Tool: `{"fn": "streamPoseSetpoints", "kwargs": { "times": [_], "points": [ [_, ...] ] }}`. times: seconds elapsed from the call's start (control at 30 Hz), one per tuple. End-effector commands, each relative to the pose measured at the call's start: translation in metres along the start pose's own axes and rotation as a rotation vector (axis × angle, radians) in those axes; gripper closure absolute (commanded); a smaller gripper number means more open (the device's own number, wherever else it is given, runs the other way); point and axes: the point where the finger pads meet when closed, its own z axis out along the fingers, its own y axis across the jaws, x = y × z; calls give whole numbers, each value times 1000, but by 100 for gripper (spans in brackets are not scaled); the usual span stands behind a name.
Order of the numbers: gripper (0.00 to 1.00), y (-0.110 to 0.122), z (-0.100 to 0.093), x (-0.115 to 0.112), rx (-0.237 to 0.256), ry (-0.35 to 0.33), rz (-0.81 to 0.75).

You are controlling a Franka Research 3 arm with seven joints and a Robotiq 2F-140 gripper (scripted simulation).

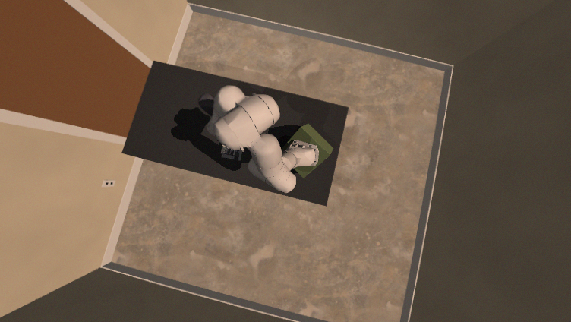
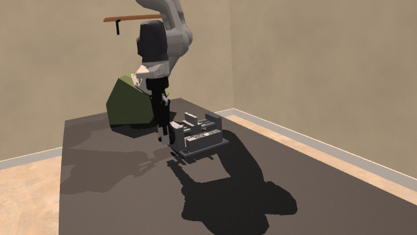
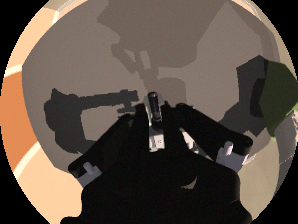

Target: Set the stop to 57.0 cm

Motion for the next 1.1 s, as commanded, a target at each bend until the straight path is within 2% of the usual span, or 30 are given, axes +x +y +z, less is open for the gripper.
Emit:
{"fn": "streamPoseSetpoints", "kwargs": {
  "times": [0.0, 1.07],
  "points": [
    [96, 0, -4, 2, -1, 2, 4],
    [96, 4, -18, 2, -1, 2, 4]
  ]
}}
